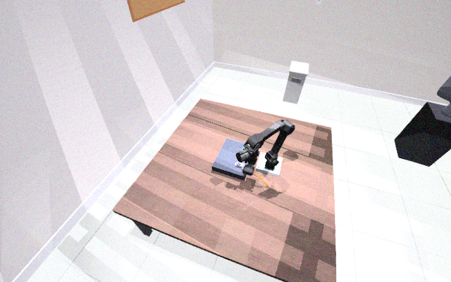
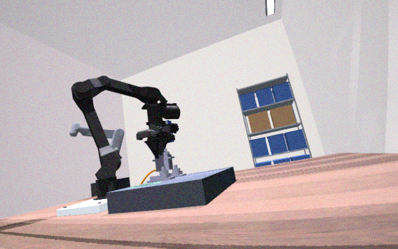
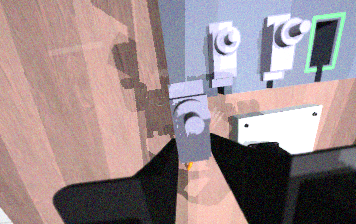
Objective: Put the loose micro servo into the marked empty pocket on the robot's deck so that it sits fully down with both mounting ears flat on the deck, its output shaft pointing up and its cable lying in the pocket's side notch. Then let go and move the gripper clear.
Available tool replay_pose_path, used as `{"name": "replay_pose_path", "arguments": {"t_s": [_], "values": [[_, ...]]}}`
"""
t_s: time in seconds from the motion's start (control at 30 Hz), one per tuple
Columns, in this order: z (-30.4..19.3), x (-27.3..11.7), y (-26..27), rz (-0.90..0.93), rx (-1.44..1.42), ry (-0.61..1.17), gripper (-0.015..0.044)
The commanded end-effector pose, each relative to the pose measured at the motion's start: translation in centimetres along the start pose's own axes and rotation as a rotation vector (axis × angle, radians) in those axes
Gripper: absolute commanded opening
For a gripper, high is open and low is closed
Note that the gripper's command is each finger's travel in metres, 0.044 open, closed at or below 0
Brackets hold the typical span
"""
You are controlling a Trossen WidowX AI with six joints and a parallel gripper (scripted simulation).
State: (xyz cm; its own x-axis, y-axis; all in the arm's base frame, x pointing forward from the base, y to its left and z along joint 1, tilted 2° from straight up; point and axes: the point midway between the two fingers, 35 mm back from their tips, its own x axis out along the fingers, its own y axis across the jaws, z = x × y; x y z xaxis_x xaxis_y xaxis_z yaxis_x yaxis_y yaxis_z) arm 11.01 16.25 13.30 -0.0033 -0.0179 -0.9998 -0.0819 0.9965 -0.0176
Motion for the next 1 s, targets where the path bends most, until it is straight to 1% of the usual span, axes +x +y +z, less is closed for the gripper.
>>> {"name": "replay_pose_path", "arguments": {"t_s": [0.0, 0.17, 0.97], "values": [[1.2, -0.2, 0.2, 0.005, -0.005, -0.009, 0.0], [1.2, -0.2, -0.5, 0.004, -0.005, -0.009, 0.0], [1.2, -0.2, -8.8, -0.005, -0.005, -0.01, 0.0]]}}
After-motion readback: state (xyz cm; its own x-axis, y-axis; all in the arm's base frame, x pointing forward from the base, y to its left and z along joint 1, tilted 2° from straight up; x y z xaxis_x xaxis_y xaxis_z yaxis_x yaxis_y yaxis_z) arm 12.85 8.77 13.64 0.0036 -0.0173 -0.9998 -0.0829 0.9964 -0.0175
